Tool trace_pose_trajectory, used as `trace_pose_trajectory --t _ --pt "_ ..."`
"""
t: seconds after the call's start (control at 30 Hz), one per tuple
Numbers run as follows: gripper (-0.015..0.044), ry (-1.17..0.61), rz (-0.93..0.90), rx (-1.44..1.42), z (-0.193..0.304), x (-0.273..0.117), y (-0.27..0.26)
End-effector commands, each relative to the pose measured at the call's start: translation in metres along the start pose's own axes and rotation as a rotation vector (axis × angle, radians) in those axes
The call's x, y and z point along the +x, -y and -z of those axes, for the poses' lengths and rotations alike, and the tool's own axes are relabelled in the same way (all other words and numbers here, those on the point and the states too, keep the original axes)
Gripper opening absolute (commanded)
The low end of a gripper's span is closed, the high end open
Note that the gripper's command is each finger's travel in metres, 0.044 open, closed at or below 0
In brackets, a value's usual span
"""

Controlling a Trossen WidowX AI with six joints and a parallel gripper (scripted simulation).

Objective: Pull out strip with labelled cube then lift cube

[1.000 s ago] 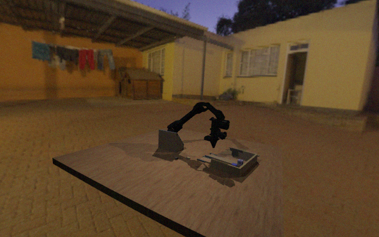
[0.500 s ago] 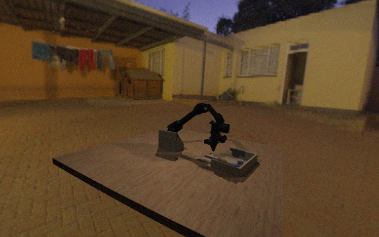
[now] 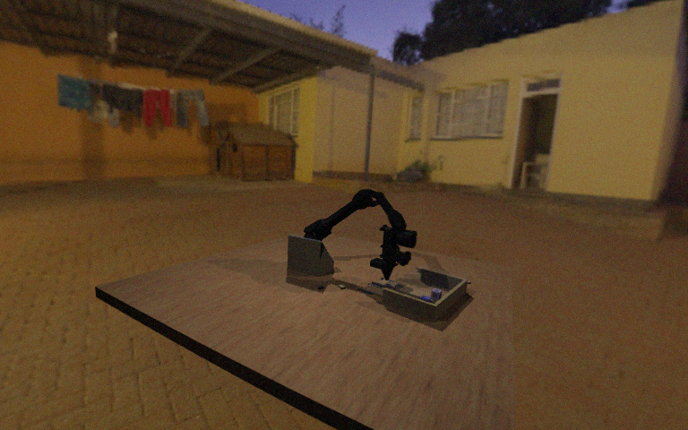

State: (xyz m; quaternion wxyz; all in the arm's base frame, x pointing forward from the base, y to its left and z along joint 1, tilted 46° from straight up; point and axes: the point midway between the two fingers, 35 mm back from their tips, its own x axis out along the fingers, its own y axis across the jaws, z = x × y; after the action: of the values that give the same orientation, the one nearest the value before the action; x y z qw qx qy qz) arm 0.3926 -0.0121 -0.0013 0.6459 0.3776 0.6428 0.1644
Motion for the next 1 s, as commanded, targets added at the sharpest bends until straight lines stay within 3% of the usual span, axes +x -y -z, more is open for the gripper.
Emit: trace_pose_trajectory --t 0.0,0.97 --pt "0.0000 -0.006 -0.004 0.007 0.0018 0.0090 0.0004" --pt "0.0000 -0.006 -0.005 0.007 0.0018 0.0121 0.0003"
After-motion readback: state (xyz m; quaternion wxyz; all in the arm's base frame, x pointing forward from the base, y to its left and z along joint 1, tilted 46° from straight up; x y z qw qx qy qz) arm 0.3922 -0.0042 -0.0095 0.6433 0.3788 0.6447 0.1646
